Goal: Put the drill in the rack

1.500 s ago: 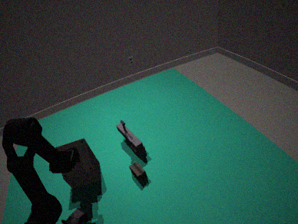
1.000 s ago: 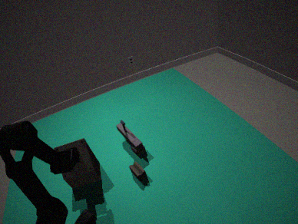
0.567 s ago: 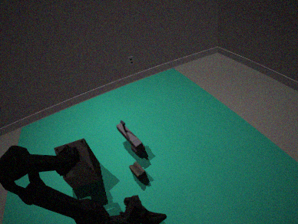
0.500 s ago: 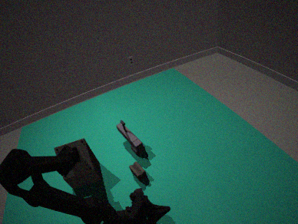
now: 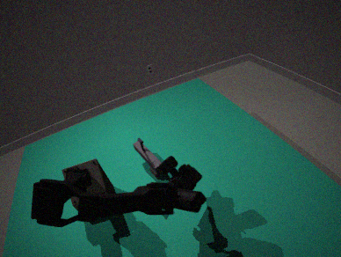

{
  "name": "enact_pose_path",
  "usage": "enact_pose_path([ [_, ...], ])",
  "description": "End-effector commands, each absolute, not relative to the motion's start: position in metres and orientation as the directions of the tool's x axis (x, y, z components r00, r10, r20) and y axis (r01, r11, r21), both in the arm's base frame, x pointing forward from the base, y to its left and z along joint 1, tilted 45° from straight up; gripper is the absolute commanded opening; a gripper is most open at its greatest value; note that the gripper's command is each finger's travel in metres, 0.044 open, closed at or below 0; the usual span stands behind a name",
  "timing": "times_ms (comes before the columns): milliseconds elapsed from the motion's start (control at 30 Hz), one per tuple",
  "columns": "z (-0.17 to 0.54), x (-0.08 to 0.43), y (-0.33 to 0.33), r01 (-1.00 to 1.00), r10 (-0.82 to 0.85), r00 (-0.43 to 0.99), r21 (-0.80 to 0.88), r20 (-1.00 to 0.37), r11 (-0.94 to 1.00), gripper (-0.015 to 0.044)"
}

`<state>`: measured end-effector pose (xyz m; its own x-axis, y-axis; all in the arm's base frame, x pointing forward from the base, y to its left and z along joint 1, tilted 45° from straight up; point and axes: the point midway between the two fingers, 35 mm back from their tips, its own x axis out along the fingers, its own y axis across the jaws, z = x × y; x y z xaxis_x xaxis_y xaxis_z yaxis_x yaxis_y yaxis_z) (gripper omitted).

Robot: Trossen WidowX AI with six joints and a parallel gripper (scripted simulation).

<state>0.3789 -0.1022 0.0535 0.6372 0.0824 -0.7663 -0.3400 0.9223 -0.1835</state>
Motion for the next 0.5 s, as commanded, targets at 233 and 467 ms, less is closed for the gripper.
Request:
enact_pose_path([
  [233, -0.035, 0.333, 0.036, -0.298, -0.047, 0.091, -0.072, -0.995, 0.952, 0.0],
  [467, -0.053, 0.283, 0.089, -0.315, -0.413, -0.072, -0.372, -0.908, 0.873, 0.0],
])
